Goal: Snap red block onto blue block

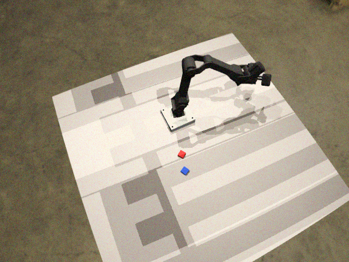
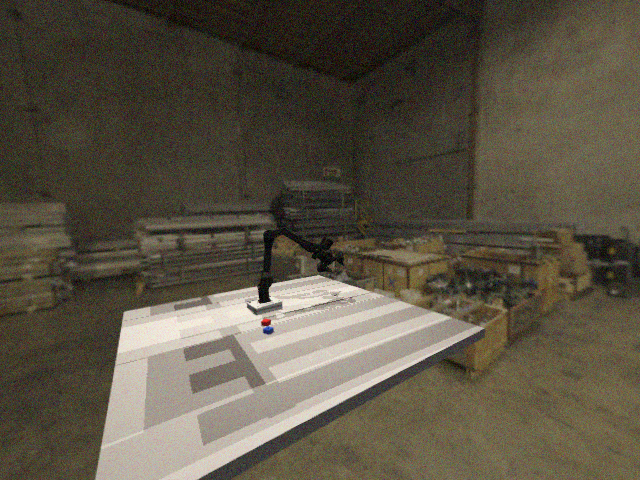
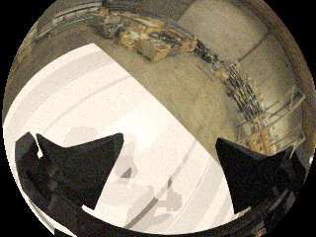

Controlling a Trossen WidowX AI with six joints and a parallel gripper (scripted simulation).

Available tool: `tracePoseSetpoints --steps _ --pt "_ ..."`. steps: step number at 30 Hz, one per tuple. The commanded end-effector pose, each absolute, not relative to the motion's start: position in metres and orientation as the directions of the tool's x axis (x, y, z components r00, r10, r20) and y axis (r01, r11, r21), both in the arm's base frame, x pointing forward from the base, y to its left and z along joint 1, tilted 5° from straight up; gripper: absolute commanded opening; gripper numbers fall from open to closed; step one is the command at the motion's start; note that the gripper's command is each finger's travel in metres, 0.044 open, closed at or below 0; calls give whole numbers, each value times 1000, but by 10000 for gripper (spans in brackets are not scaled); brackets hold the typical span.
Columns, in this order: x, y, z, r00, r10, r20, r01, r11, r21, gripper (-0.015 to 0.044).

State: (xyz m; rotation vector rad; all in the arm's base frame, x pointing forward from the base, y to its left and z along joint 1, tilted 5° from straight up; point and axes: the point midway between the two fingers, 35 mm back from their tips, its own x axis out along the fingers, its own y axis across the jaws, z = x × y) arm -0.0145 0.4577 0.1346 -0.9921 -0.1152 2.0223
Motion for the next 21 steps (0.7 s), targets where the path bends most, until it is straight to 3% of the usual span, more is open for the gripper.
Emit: tracePoseSetpoints --steps 1,12,21 --pt "50 439 122 -185 717 -672 -754 -543 -371 440" --pt "211 331 96 121 547 -828 -961 -144 -235 440" --pt "285 192 82 218 277 -936 -966 197 -167 440"
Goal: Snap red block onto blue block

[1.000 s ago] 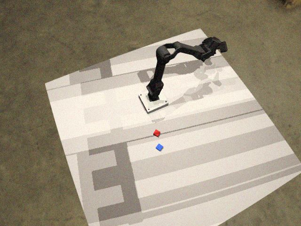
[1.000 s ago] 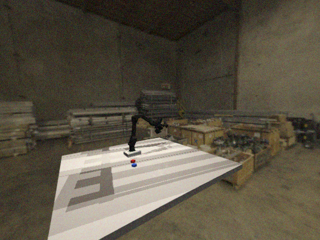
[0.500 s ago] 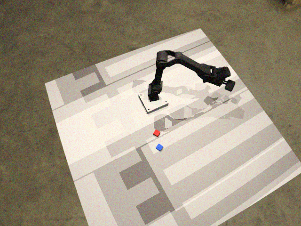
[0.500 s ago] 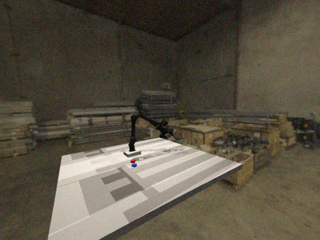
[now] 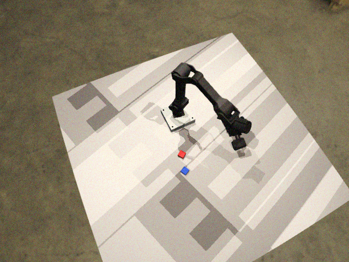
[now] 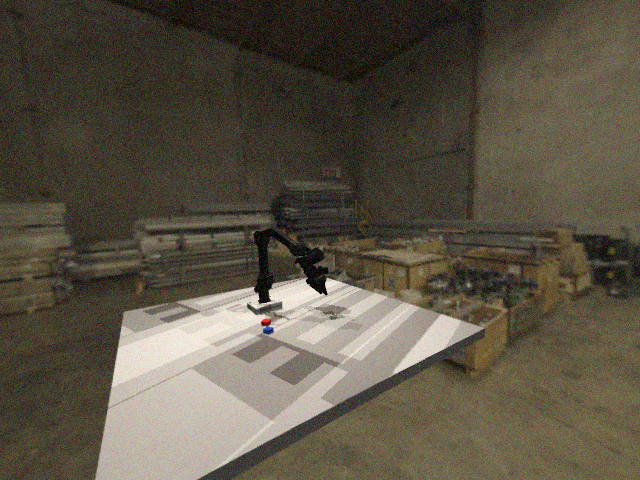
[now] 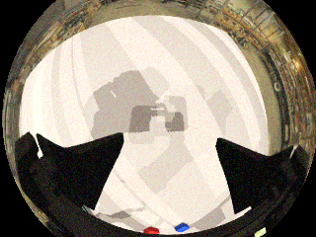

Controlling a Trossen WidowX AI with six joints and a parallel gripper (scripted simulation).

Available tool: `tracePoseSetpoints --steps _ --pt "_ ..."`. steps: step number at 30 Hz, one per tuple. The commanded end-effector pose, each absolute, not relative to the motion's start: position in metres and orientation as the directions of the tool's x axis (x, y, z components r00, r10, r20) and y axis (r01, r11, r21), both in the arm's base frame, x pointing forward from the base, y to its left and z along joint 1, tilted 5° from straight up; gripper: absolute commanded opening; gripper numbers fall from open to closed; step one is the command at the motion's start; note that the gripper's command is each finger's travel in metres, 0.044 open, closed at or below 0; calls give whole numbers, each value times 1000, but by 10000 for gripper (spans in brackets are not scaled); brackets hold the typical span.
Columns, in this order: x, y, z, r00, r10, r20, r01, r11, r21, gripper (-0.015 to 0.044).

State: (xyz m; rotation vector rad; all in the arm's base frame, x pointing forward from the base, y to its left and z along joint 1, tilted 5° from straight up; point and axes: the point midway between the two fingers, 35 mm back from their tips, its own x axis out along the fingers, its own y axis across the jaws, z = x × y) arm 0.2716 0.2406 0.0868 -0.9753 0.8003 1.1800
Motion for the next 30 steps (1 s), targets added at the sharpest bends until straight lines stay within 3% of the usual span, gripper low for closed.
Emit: tracePoseSetpoints --steps 1,7,14,30 --pt "289 175 80 217 245 -945 -959 236 -159 440" --pt "291 71 77 153 68 -986 -882 459 -105 440" --pt "254 -36 80 -9 -61 -998 -732 681 -35 440" --pt "248 -41 35 -28 -67 -997 -714 699 -27 440"
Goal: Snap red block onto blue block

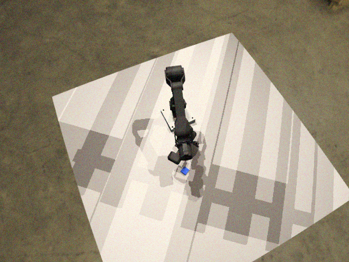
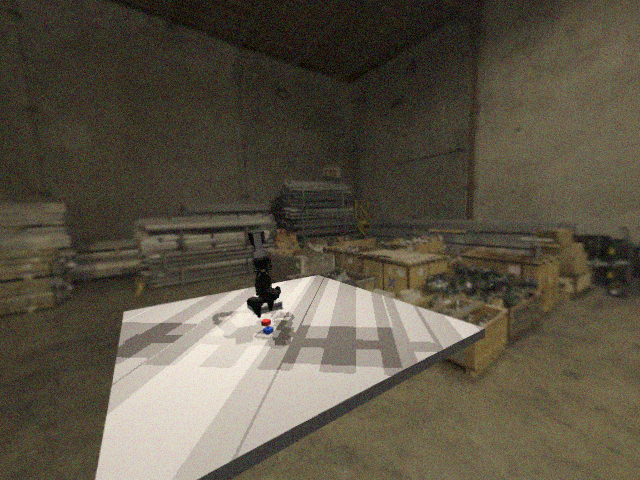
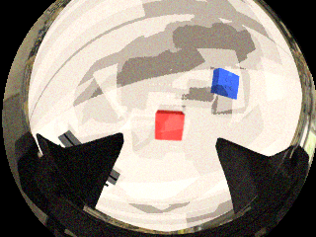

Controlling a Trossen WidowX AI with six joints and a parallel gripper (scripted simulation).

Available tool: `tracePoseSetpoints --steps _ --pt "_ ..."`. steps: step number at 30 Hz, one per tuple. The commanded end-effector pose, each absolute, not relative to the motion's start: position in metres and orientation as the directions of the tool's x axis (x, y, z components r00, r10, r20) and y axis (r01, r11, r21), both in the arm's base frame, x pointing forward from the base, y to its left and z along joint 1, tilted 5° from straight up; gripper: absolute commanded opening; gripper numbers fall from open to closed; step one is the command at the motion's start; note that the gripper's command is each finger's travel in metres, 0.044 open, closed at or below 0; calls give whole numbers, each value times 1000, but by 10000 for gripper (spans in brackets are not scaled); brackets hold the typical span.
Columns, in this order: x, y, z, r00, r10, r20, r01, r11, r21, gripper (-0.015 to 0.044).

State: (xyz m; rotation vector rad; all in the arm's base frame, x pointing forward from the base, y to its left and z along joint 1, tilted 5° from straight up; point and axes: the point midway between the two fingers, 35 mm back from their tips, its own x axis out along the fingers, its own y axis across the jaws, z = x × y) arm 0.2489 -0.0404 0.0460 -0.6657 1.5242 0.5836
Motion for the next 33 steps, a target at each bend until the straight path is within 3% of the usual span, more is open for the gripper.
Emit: tracePoseSetpoints --steps 1,25,33 --pt "248 -41 32 -28 -67 -997 -714 699 -27 440" --pt "247 -42 2 -28 -67 -997 -714 699 -27 440" --pt "247 -42 2 -28 -67 -997 -714 699 -27 230"
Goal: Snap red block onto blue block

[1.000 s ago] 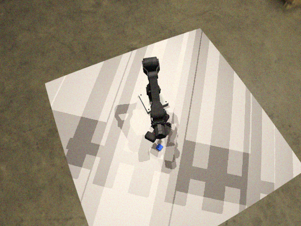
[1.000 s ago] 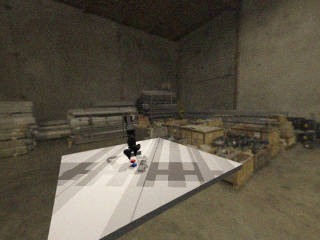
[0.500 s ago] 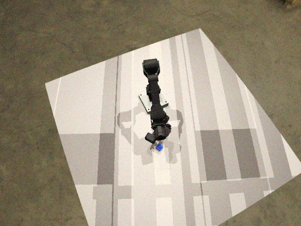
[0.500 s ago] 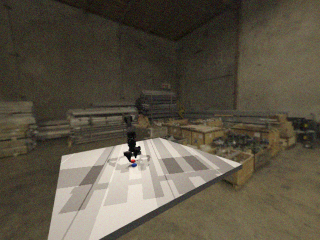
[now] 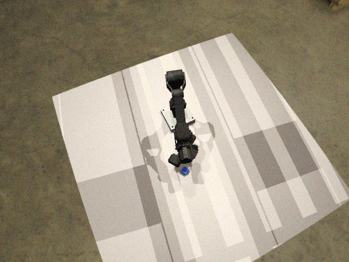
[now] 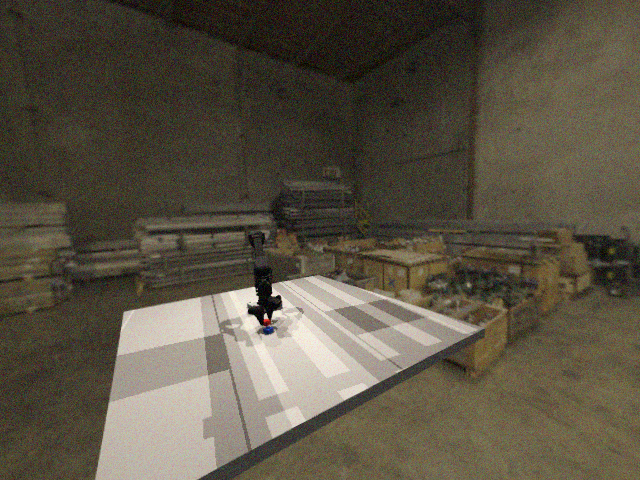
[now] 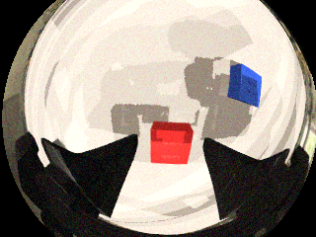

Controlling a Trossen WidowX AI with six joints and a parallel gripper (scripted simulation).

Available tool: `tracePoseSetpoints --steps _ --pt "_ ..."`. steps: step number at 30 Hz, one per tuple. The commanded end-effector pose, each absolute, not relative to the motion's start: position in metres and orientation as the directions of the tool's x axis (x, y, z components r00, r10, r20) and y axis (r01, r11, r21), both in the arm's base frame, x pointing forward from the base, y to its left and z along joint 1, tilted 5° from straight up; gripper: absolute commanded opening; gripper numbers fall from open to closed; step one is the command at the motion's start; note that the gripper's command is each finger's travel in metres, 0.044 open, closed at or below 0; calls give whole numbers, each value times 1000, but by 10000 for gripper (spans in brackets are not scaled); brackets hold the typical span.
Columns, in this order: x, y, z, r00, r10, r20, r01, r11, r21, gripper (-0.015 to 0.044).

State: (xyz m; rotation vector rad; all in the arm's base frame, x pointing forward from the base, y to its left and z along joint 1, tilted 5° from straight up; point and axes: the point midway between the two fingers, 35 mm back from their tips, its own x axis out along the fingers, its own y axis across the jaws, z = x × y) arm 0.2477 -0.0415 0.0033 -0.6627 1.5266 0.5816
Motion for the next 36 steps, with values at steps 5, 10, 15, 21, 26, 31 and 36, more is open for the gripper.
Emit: tracePoseSetpoints --steps 5,10,15,21,26,31,36 --pt "247 -42 2 -28 -67 -997 -714 699 -27 118" --pt "247 -42 2 -28 -67 -997 -714 699 -27 85" --pt "247 -42 4 -28 -67 -997 -714 699 -27 0" --pt "253 -40 30 -27 -66 -997 -714 699 -27 0" --pt "256 -37 53 -27 -66 -997 -714 699 -27 0" --pt "257 -35 76 -27 -66 -997 -714 699 -27 0" --pt "255 -32 100 -27 -66 -997 -714 700 -27 0"
